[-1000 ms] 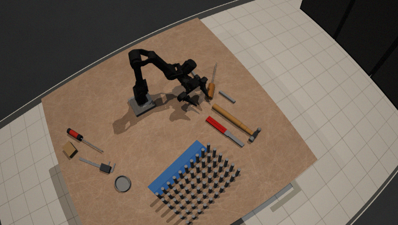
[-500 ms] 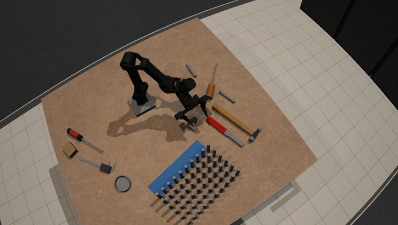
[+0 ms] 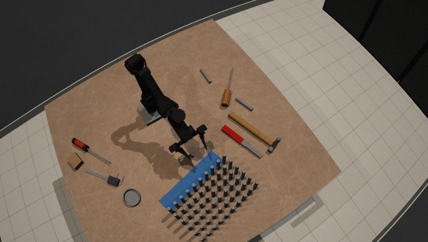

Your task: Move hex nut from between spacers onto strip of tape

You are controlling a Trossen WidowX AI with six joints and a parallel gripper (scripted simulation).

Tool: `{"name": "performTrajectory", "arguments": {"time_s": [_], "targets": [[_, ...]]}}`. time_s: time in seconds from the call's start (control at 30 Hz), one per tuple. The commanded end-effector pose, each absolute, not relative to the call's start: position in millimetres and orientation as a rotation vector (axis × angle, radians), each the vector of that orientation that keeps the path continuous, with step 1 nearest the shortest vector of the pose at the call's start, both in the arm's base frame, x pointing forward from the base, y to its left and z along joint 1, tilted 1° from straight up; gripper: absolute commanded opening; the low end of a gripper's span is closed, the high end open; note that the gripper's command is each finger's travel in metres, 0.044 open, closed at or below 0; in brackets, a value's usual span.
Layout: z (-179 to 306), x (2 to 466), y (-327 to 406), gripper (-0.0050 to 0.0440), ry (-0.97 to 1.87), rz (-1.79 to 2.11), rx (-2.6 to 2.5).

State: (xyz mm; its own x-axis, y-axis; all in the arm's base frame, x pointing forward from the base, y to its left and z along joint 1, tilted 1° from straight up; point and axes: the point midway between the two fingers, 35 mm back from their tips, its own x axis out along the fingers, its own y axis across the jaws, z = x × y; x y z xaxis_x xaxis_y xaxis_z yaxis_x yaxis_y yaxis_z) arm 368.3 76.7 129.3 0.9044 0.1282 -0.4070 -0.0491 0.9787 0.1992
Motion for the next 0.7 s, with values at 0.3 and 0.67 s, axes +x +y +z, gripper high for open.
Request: {"name": "performTrajectory", "arguments": {"time_s": [0.3, 0.67], "targets": [[173.0, 385.1, 10.7, 0.04, 0.312, 0.112, 0.2], [166.6, 382.8, 11.6, 0.04, 0.328, 0.109, 0.204]]}}
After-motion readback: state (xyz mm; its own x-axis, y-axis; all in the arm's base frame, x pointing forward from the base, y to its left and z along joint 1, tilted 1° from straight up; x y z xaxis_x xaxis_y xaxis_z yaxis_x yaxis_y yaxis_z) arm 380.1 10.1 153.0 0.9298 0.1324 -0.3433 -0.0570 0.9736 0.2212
